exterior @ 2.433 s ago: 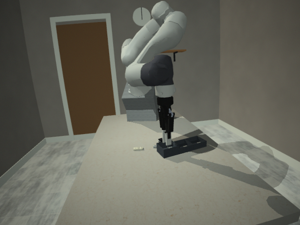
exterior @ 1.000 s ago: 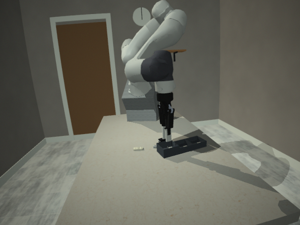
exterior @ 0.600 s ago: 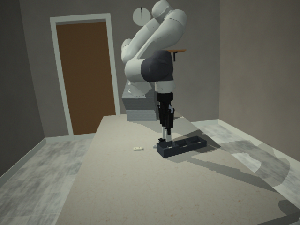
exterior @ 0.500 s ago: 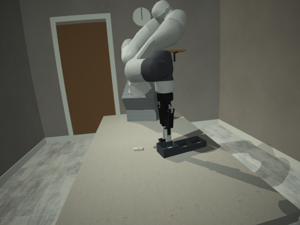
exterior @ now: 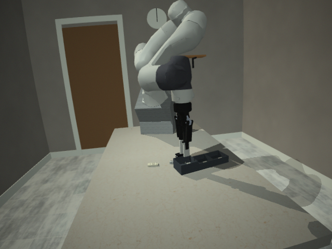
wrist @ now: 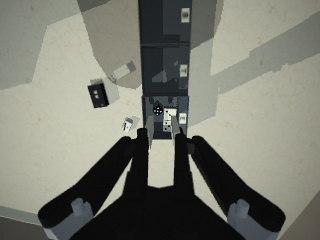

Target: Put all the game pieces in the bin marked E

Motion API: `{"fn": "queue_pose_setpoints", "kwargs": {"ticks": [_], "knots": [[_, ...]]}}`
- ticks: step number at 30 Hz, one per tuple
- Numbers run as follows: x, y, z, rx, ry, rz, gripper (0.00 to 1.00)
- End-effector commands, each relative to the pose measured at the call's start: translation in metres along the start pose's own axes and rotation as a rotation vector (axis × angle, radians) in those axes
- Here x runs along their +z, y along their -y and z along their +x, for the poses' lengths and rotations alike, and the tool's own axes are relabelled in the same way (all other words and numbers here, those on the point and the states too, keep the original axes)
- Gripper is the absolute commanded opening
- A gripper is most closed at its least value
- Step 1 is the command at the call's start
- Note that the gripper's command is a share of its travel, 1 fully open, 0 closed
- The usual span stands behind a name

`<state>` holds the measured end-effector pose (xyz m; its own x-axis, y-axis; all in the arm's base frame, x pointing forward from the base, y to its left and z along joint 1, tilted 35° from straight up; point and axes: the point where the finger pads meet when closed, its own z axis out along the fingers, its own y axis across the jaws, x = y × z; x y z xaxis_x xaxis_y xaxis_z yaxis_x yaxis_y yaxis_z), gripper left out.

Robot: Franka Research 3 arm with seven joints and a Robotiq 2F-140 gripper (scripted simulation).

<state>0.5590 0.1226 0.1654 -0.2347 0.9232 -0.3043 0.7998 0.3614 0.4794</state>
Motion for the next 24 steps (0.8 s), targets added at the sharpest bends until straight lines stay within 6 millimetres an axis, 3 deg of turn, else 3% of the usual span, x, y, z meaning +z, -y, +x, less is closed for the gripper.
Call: {"fn": "queue_pose_setpoints", "kwargs": {"ticks": [1,6,7,14,17,19,24], "knots": [[-0.001,0.001,0.000,0.004,0.001,0.002,0.19],[-0.001,0.003,0.000,0.004,0.001,0.002,0.19],[-0.001,0.008,-0.007,0.054,0.001,0.002,0.25],[0.000,0.046,-0.051,0.338,0.000,0.004,0.25],[0.000,0.062,-0.070,0.358,0.001,0.002,0.25],[0.000,0.062,-0.070,0.358,0.001,0.002,0.25],[0.000,0.089,-0.102,0.358,0.001,0.002,0.25]]}}
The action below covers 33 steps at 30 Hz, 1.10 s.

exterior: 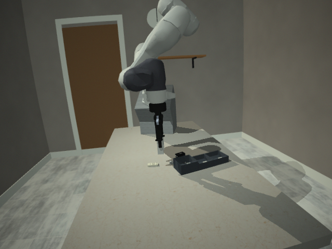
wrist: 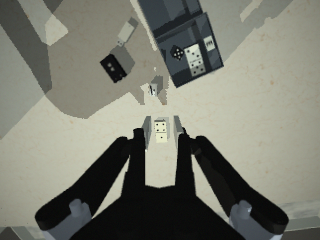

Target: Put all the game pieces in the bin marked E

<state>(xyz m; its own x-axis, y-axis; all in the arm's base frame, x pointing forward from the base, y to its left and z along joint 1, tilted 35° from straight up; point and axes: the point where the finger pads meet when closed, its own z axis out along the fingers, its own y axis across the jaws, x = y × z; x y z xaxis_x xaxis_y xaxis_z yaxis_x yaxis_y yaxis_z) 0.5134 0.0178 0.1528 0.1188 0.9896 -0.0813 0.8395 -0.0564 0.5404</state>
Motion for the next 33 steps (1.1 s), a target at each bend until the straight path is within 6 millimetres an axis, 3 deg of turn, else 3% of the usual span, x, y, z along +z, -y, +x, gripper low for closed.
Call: {"fn": "queue_pose_setpoints", "kwargs": {"ticks": [1,3,6,33], "knots": [[0.001,0.002,-0.029,-0.069,-0.001,-0.025,0.25],[0.001,0.007,-0.046,-0.069,-0.001,-0.025,0.25],[0.001,0.007,-0.050,-0.069,-0.001,-0.025,0.25],[0.001,0.006,-0.047,-0.069,-0.001,-0.025,0.25]]}}
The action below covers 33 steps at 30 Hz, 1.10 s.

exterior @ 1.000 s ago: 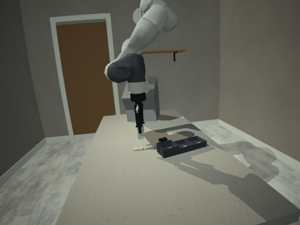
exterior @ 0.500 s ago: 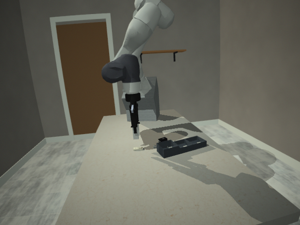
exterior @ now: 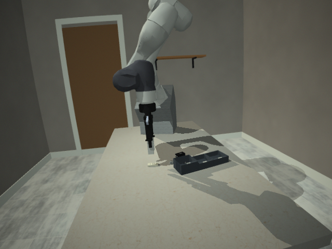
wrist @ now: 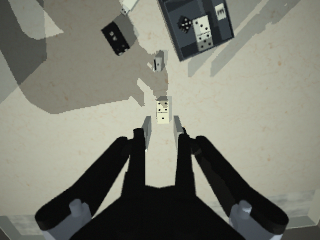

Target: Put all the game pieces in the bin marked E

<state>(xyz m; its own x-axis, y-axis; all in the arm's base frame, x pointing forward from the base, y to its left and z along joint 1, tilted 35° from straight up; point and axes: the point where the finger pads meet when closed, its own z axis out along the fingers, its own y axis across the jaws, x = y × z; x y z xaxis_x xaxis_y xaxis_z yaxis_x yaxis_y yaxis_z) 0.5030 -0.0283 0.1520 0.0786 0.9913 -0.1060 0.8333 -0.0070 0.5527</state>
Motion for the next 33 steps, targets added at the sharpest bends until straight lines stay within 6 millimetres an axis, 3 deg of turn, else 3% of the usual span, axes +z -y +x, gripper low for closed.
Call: {"fn": "queue_pose_setpoints", "kwargs": {"ticks": [1,20,33], "knots": [[0.000,-0.001,0.000,-0.022,0.000,-0.005,0.25],[0.000,0.000,0.000,-0.022,0.000,-0.005,0.25],[0.044,-0.002,-0.001,-0.022,0.000,-0.005,0.25]]}}
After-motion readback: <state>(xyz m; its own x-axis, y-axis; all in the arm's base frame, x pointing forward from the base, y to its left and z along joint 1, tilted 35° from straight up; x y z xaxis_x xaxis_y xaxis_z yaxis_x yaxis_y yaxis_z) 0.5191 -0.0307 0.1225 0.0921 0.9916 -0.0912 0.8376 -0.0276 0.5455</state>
